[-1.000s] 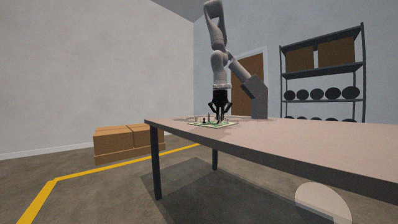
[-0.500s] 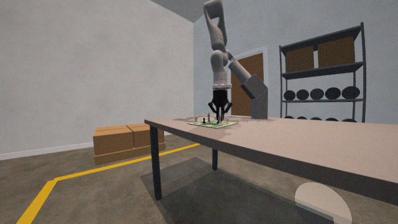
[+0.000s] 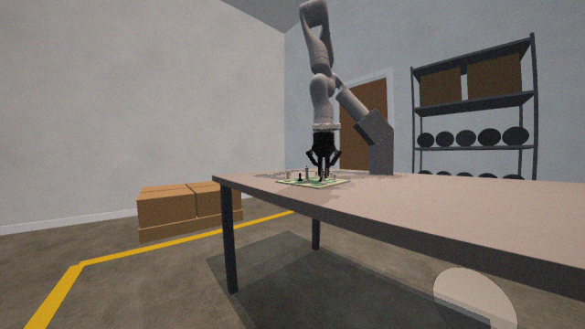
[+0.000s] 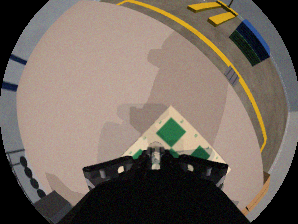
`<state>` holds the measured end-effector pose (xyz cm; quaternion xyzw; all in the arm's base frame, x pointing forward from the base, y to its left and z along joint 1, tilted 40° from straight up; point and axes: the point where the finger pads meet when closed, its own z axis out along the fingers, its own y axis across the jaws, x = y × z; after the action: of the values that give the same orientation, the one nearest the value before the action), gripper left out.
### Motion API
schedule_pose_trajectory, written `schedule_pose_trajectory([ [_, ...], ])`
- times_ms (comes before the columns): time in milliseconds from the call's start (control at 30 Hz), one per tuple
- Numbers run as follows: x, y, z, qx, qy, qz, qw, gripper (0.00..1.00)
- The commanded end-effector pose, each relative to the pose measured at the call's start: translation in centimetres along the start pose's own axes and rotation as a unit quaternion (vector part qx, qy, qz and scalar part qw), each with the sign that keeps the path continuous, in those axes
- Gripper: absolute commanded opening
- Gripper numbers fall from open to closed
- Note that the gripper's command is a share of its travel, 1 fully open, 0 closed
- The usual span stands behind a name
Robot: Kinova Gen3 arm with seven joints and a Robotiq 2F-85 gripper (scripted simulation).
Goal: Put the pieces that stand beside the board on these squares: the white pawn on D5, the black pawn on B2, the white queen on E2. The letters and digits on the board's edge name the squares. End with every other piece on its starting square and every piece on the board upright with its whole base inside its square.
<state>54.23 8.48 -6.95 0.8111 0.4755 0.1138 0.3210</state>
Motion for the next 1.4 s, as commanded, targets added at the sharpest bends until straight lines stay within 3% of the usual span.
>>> schedule_pose_trajectory([
  [0,0.1,0.0,-0.1,0.000,0.001,0.000,1.000,0.00],
  [100,0.1,0.0,-0.1,0.000,0.001,0.000,1.000,0.00],
  [133,0.1,0.0,-0.1,0.000,0.001,0.000,1.000,0.08],
  [200,0.1,0.0,-0.1,0.000,0.001,0.000,1.000,0.08],
  [233,0.1,0.0,-0.1,0.000,0.001,0.000,1.000,0.16],
  [367,0.1,0.0,-0.1,0.000,0.001,0.000,1.000,0.16],
  [400,0.1,0.0,-0.1,0.000,0.001,0.000,1.000,0.25],
  [467,0.1,0.0,-0.1,0.000,0.001,0.000,1.000,0.25],
  [500,0.1,0.0,-0.1,0.000,0.001,0.000,1.000,0.33],
  [567,0.1,0.0,-0.1,0.000,0.001,0.000,1.000,0.33],
  [600,0.1,0.0,-0.1,0.000,0.001,0.000,1.000,0.41],
  [1067,0.1,0.0,-0.2,0.000,0.001,0.000,1.000,0.41],
  [1367,0.1,0.0,-3.5,0.000,0.001,0.000,1.000,0.41],
])
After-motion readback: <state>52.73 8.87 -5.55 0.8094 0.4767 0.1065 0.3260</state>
